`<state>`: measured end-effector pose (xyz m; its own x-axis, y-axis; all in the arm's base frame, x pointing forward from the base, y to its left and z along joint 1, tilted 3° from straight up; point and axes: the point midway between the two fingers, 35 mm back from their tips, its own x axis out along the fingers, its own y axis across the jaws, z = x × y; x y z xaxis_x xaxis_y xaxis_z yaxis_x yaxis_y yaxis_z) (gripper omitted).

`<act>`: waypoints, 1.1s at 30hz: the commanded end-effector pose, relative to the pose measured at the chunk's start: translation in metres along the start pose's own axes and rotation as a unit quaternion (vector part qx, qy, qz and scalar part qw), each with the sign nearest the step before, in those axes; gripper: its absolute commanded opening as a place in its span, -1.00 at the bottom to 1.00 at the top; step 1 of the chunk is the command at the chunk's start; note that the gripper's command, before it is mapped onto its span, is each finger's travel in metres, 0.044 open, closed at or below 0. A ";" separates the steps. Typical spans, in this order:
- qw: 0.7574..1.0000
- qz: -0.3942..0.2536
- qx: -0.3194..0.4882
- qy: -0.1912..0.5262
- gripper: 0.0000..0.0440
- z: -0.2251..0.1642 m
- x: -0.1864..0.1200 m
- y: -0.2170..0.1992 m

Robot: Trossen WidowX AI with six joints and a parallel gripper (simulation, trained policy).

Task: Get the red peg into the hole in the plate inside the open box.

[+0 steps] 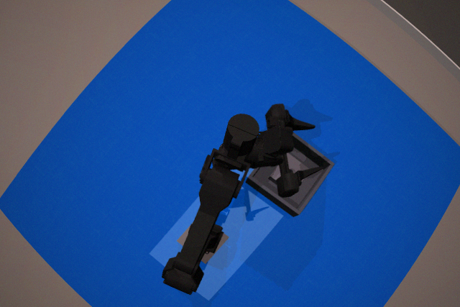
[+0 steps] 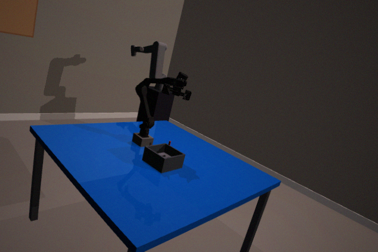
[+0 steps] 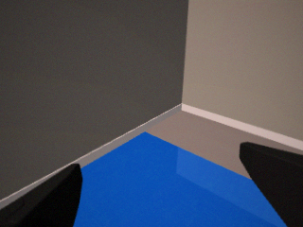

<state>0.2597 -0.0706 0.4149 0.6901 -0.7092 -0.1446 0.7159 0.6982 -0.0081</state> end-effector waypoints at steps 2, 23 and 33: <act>0.996 0.034 -0.041 0.065 1.00 -0.046 0.005 0.028; 0.910 0.066 -0.111 0.393 1.00 -0.232 -0.057 0.063; 0.856 0.016 -0.122 0.502 1.00 -0.289 -0.101 0.058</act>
<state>0.2110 0.0628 0.1574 0.2549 -0.3349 -0.9071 0.5611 0.8152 -0.1433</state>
